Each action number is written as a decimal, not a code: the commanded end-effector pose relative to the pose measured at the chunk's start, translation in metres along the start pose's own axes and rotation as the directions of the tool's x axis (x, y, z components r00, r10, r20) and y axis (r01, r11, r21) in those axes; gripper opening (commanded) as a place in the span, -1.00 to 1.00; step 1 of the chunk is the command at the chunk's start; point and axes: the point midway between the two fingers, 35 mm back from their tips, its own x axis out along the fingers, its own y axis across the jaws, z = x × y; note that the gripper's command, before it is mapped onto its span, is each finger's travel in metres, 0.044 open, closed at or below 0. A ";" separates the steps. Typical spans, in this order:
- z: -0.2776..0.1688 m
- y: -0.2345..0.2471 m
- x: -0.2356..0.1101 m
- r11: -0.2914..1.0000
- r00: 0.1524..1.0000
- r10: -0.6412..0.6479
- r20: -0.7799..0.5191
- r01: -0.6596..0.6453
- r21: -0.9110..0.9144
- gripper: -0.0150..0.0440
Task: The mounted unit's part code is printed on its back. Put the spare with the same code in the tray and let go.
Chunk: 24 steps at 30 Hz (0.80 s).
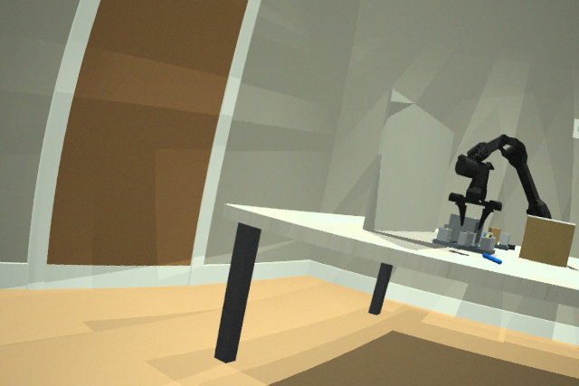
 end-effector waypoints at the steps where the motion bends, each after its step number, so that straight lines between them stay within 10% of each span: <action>1: -0.001 0.001 0.008 1.000 1.000 -0.002 -0.006 0.002 -0.007 0.53; 24: -0.005 0.002 0.046 1.000 1.000 -0.003 -0.009 0.003 -0.006 0.53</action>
